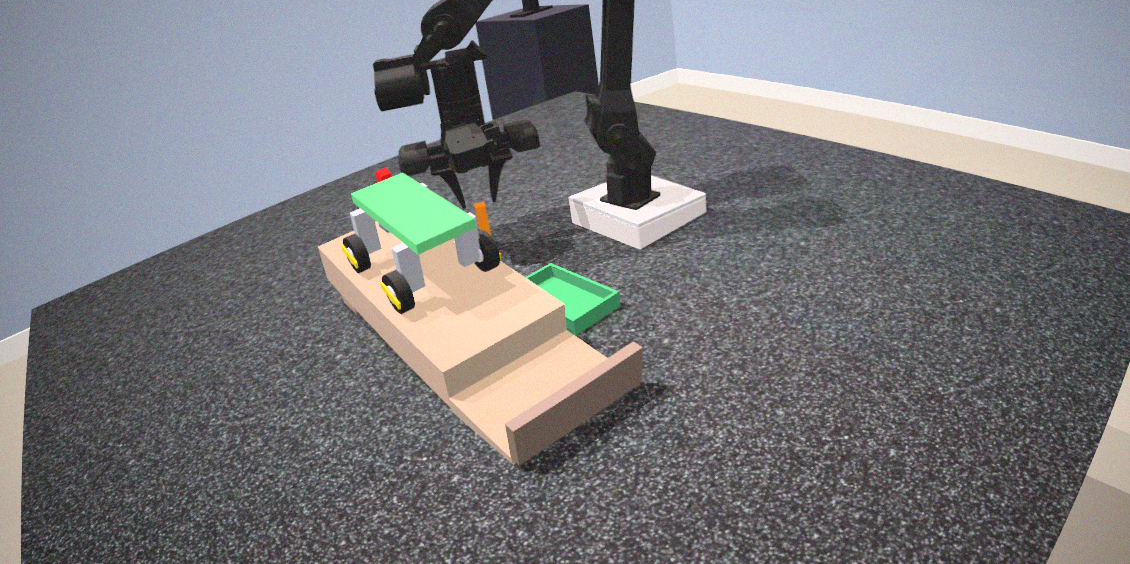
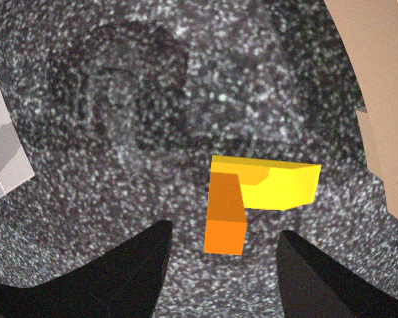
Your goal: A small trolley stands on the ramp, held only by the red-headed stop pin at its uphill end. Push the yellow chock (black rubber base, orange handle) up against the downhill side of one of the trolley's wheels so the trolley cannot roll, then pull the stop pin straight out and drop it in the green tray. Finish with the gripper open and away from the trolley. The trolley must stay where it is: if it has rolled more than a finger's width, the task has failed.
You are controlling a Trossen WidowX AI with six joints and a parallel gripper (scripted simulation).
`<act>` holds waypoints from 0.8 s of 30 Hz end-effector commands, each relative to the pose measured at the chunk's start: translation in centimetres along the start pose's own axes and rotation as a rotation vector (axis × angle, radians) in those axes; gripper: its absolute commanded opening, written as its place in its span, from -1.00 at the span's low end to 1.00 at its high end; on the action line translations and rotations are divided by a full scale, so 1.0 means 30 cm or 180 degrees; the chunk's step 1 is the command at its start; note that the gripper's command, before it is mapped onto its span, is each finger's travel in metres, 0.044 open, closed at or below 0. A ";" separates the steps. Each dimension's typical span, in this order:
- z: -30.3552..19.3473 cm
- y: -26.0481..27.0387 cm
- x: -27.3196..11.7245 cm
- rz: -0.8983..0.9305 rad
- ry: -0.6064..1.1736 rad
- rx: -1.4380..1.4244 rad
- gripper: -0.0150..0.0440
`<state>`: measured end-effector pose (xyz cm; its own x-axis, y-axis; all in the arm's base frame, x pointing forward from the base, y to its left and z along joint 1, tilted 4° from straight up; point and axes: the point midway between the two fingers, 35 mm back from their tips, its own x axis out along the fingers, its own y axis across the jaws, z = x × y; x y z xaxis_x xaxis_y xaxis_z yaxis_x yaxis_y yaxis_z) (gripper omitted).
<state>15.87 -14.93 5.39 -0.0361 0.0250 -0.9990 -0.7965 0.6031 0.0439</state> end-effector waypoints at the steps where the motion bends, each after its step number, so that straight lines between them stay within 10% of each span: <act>1: -0.003 0.000 0.022 0.0007 0.0015 -0.0013 0.15; 24: -0.004 0.001 0.123 0.0008 0.0015 -0.0013 0.15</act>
<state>15.73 -14.86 2.21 -0.0364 0.0253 -0.9990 -0.7965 0.6030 0.0442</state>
